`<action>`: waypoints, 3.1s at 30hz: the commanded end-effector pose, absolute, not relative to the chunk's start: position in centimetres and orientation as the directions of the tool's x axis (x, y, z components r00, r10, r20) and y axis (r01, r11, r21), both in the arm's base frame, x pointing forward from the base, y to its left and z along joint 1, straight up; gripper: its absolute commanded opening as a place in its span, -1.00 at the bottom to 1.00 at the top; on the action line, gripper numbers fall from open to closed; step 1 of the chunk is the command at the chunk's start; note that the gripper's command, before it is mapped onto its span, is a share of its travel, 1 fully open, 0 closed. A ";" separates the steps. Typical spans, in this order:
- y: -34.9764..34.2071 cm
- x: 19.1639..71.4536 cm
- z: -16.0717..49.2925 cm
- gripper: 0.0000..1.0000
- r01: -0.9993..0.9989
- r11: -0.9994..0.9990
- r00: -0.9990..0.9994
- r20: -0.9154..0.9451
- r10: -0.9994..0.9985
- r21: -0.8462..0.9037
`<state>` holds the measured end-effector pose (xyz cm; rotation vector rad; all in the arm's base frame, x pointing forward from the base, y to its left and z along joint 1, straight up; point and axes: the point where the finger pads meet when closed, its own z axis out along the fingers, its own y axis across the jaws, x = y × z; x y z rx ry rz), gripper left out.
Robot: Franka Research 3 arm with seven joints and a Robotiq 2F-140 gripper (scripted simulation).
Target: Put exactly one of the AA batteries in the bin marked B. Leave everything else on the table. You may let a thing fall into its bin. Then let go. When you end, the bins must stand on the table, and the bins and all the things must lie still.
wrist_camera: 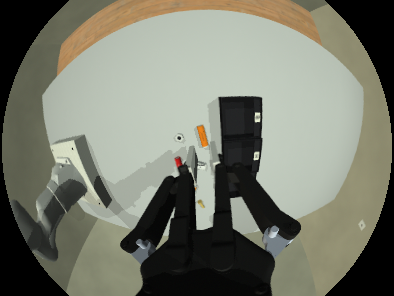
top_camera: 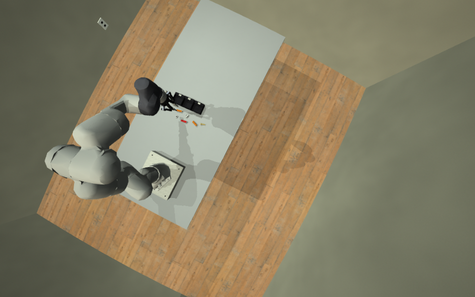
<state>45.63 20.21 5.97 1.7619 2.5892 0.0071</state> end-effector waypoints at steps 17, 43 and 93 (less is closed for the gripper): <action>20.2 45.5 3.8 -0.65 0.924 0.382 -0.382 -0.004 0.924 0.008; 20.3 46.0 -1.6 -0.65 0.924 0.382 -0.382 -0.004 0.924 0.008; 20.2 45.7 0.1 -0.89 0.924 0.382 -0.382 -0.004 0.924 0.008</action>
